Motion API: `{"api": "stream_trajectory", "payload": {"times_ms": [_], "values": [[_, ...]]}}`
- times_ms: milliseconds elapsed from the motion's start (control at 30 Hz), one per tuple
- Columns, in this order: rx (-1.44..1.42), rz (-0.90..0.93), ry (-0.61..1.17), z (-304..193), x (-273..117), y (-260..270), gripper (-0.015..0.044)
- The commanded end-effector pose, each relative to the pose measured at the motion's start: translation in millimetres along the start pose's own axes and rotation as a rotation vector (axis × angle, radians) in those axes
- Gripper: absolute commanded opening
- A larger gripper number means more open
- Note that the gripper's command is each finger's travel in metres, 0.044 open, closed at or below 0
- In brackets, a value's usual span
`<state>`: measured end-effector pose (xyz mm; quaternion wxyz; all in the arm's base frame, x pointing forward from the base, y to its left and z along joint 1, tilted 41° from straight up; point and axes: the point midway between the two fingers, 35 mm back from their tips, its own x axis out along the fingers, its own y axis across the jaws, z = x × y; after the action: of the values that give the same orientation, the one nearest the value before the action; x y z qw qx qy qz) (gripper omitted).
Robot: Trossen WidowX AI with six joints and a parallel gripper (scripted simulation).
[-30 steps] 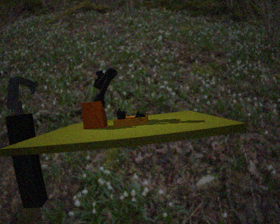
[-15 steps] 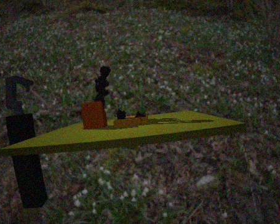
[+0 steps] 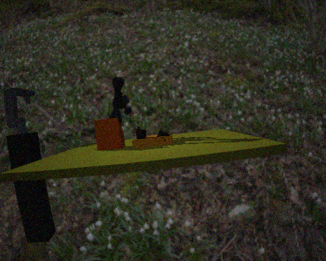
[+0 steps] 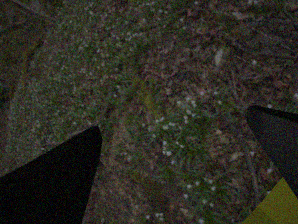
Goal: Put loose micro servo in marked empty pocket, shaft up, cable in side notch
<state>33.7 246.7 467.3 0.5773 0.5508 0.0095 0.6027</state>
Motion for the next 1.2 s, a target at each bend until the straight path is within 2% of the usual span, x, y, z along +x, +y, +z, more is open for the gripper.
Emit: {"api": "stream_trajectory", "payload": {"times_ms": [0,600,867,1167], "values": [[-0.090,-0.059,0.016,-3.5,6.0,-22.0,0.0440],[-0.473,-0.404,0.095,16.1,12.7,-145.5,0.0440],[-0.621,-0.611,0.180,38.2,-2.0,-213.9,0.0440],[-0.709,-0.795,0.241,64.7,-28.1,-266.2,0.0440]]}}
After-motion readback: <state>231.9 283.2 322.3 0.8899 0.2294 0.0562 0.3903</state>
